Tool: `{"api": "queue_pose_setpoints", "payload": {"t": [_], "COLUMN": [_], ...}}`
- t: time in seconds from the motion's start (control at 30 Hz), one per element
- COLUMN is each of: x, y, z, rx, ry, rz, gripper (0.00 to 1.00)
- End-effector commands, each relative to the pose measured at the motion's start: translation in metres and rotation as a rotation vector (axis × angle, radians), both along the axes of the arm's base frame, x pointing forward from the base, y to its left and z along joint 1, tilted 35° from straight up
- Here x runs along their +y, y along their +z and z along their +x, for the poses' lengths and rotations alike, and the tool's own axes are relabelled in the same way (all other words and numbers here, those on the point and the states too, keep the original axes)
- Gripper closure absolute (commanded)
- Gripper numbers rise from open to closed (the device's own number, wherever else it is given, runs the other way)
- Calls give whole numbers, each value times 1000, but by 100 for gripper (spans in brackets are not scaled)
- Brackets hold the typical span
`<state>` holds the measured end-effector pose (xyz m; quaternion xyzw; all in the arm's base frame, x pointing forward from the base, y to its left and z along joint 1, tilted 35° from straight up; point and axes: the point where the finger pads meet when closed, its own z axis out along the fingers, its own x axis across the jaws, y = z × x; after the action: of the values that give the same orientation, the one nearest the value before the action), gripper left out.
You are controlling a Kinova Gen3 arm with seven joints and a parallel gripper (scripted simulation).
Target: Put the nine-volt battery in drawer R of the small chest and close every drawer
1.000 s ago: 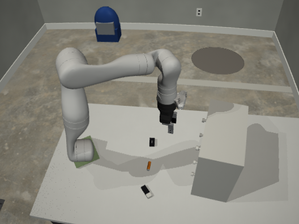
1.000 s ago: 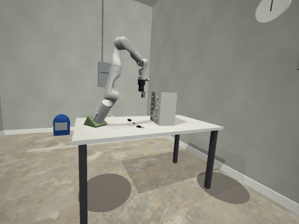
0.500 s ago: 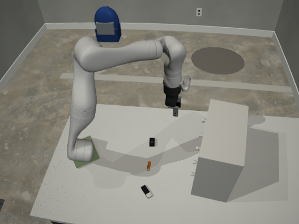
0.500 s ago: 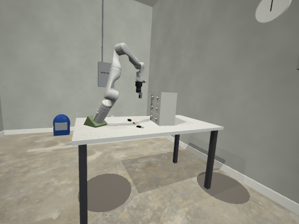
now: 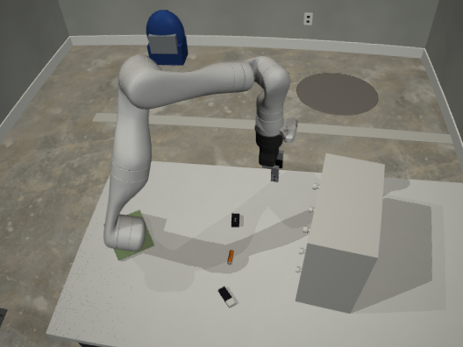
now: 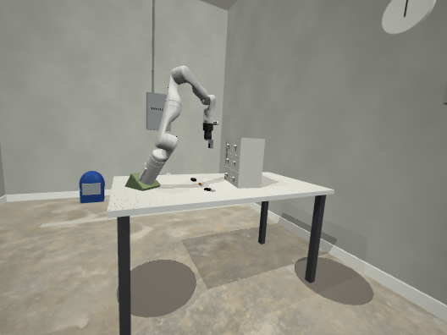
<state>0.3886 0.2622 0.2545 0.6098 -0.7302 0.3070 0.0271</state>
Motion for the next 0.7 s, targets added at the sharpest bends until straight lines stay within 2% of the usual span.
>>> {"api": "queue_pose_setpoints", "payload": {"t": [0.0,0.27,0.67], "x": [0,-3,-11], "y": [-1,-4,-13], "z": [-1,5,21], "rx": [-4,-67,-244], "ry": [5,33,118], "rz": [-3,-22,-73], "gripper": [0,0,0]}}
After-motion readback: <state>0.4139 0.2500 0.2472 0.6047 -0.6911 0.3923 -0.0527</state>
